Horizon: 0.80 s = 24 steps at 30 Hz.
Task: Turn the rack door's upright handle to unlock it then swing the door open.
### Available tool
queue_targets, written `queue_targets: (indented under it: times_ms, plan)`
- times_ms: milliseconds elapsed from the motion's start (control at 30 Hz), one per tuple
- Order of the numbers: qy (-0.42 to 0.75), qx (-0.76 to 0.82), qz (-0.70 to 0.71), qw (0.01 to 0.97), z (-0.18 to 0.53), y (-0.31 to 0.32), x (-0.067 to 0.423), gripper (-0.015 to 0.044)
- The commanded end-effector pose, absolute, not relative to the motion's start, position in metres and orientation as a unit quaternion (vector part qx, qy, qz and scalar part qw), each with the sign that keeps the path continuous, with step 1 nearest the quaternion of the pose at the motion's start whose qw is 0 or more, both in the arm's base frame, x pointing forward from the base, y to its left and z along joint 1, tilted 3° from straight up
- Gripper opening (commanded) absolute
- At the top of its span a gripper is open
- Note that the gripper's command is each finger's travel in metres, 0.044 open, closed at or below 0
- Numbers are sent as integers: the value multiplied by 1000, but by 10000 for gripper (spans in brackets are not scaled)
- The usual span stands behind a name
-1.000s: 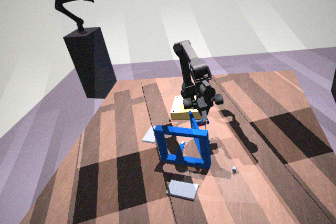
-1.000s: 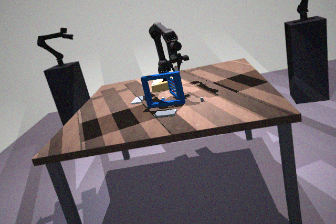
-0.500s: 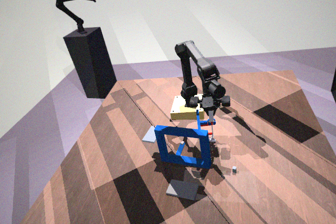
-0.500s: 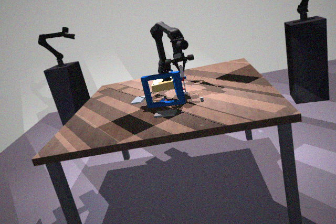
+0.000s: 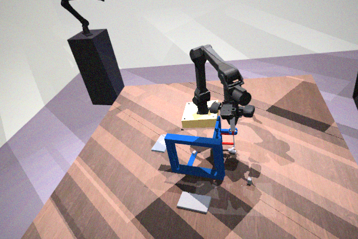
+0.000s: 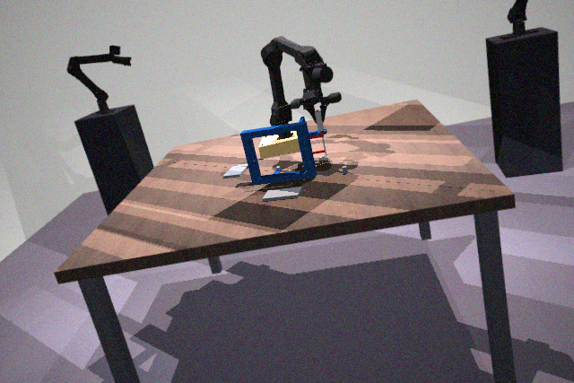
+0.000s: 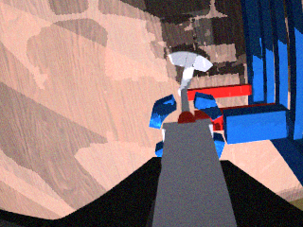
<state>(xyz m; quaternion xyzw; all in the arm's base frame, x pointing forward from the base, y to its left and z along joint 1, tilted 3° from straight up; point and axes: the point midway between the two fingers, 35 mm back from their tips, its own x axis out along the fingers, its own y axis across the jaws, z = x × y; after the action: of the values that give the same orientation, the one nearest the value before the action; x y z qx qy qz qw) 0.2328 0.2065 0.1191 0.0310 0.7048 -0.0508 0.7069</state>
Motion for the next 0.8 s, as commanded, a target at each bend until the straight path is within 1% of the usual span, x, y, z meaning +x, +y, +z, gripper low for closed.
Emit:
queue_targets:
  times_ms: [0,567,767]
  plan:
    - [703,62,-80,704,119,217,237,8]
    - [702,70,-88,703,119,221,238,8]
    - [702,70,-88,703,119,221,238,165]
